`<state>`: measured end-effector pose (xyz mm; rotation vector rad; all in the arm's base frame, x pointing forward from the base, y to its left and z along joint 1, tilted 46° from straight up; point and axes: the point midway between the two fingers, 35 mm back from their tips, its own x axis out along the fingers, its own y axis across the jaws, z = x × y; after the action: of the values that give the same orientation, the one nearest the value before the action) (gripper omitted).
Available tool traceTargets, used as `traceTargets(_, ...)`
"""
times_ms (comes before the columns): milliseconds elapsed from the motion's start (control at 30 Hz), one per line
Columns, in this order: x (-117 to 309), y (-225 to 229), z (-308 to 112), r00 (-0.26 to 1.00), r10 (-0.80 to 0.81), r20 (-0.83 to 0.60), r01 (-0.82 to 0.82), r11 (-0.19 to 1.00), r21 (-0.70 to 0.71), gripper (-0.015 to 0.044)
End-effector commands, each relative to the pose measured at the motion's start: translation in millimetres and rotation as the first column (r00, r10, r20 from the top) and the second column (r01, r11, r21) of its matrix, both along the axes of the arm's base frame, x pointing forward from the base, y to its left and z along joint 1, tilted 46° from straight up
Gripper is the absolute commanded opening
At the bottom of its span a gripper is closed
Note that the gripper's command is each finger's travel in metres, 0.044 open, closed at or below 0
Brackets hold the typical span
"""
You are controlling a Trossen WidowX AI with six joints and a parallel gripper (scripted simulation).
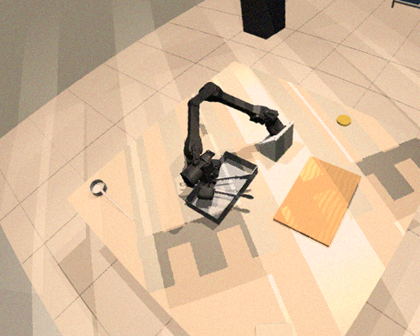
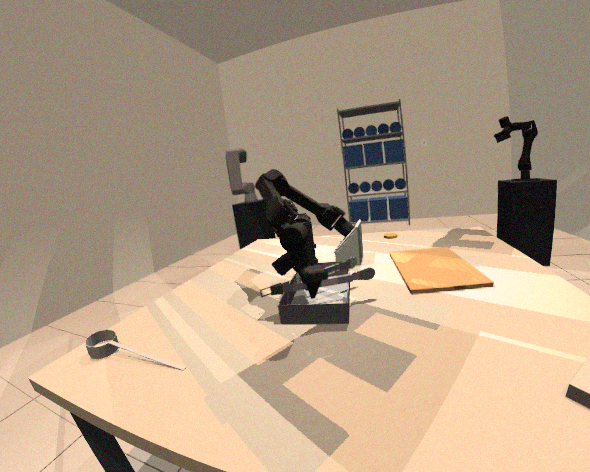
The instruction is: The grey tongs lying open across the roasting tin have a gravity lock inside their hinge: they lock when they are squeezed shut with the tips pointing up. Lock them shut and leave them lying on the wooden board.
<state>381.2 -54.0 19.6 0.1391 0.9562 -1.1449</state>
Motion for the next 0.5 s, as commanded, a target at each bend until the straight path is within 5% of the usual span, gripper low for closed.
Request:
traceTargets(0, 0.5, 0.2, 0.4, 1.0, 0.0, 0.003, 0.0, 1.0, 0.001, 0.0241)
traceTargets(467, 0.5, 0.2, 0.4, 1.0, 0.0, 0.003, 0.0, 1.0, 0.001, 0.0147)
